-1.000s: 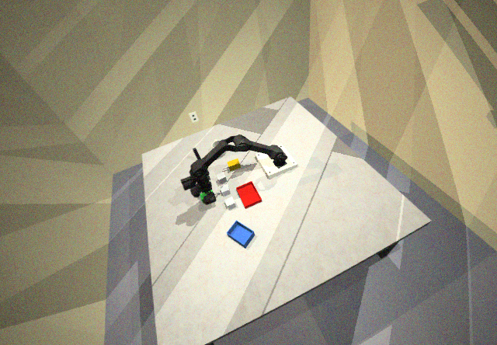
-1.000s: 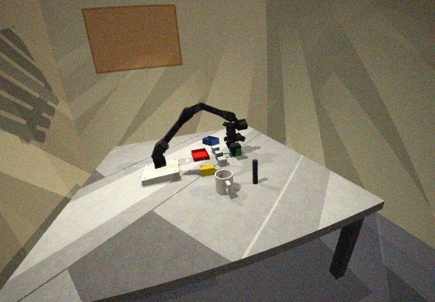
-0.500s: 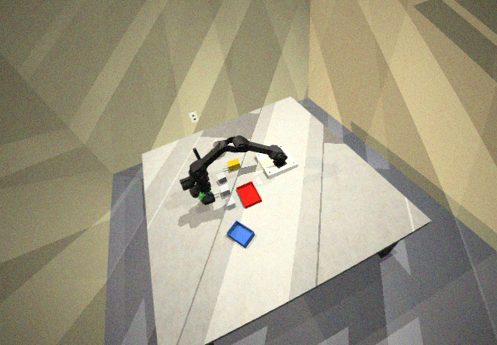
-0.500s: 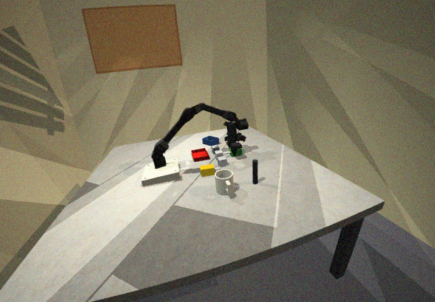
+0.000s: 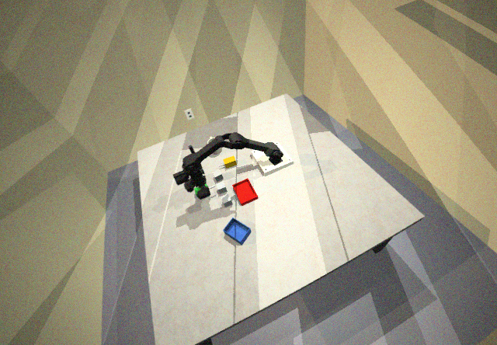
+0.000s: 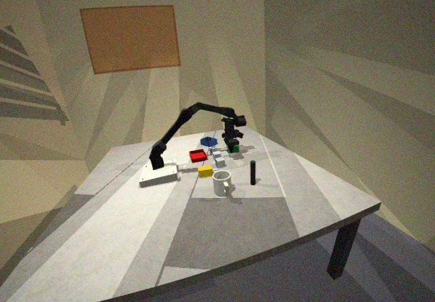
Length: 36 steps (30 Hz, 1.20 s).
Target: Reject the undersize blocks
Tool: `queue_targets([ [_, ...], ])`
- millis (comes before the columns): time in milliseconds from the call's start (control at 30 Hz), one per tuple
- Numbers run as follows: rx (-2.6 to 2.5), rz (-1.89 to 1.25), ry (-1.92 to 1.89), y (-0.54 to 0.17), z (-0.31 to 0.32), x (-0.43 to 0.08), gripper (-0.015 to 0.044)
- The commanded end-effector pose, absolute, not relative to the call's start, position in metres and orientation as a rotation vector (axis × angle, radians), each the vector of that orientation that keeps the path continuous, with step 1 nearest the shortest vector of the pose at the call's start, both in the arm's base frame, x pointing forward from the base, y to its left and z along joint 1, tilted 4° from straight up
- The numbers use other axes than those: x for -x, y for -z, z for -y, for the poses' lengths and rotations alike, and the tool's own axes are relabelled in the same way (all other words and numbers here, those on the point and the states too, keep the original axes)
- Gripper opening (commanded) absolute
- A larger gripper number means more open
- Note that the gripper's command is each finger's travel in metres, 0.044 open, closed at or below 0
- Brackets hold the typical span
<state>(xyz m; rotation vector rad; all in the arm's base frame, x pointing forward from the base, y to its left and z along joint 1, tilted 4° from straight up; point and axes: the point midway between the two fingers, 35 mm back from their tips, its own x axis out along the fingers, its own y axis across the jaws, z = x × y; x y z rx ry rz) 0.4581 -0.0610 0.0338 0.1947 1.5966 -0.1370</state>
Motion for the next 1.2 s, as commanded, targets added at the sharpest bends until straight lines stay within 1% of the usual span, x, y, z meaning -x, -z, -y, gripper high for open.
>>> queue_targets([
  [0,-0.195,-1.595,0.137,-0.034,0.061,-0.458,0.0],
  [333,-0.194,-1.609,0.135,-0.038,0.059,-0.458,0.0],
  [400,-0.183,-1.602,0.122,-0.046,0.04,-0.463,0.0],
  [533,-0.148,-1.583,0.078,-0.073,-0.021,-0.471,0.0],
  [600,-0.138,-1.577,0.063,-0.081,-0.041,-0.471,0.0],
  [900,-0.138,-1.576,0.061,-0.069,-0.054,-0.471,0.0],
  [1167,-0.137,-1.576,0.061,-0.047,-0.051,-0.474,0.0],
])
